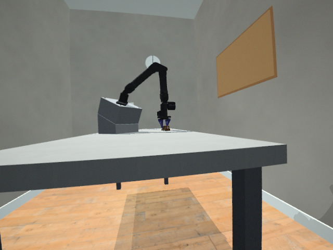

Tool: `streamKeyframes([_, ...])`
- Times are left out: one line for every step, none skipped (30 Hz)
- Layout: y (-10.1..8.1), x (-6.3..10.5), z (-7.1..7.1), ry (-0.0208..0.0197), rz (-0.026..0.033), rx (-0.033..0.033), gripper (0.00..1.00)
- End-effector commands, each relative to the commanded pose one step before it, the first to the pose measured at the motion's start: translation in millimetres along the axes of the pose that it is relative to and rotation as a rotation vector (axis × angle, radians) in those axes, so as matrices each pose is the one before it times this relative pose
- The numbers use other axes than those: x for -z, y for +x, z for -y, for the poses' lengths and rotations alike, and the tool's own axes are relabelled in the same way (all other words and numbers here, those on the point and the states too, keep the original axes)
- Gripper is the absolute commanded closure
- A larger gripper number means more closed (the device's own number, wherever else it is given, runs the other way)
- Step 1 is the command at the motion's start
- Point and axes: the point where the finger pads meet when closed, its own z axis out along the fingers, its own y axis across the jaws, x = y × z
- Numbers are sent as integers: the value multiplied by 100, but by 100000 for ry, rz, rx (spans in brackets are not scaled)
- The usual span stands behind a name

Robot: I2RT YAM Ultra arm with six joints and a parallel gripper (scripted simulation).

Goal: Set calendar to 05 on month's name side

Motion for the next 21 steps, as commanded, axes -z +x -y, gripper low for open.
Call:
streamKeyframes([-212, 1357, 569, 1637, 1115, 69, 53])
streamKeyframes([0, 399, 3, 2, 3, -2, 53])
streamKeyframes([0, 444, 3, 3, 3, -3, 53])
streamKeyframes([0, 482, 3, 3, 3, -3, 53])
streamKeyframes([0, 513, 3, 3, 4, -3, 53])
streamKeyframes([0, 537, 3, 3, 4, -3, 53])
streamKeyframes([0, 552, 3, 3, 4, -3, 53])
streamKeyframes([0, 558, 3, 3, 4, -3, 53])
streamKeyframes([0, 0, 0, 0, 0, 0, 53])
streamKeyframes([0, 0, 0, 0, 0, 0, 53])
streamKeyframes([0, 554, 3, 3, 4, -3, 53])
streamKeyframes([0, 541, 3, 3, 4, -3, 53])
streamKeyframes([0, 519, 3, 3, 4, -3, 53])
streamKeyframes([0, 487, 3, 3, 4, -3, 53])
streamKeyframes([0, 446, 3, 2, 4, -3, 53])
streamKeyframes([0, 398, 3, 2, 3, -2, 53])
streamKeyframes([0, 343, 2, 2, 3, -2, 53])
streamKeyframes([0, 283, 1, 2, 2, -2, 53])
streamKeyframes([0, 223, 2, 1, 2, -1, 53])
streamKeyframes([0, 163, 1, 1, 1, -1, 53])
streamKeyframes([0, 107, 0, 1, 1, -1, 53])
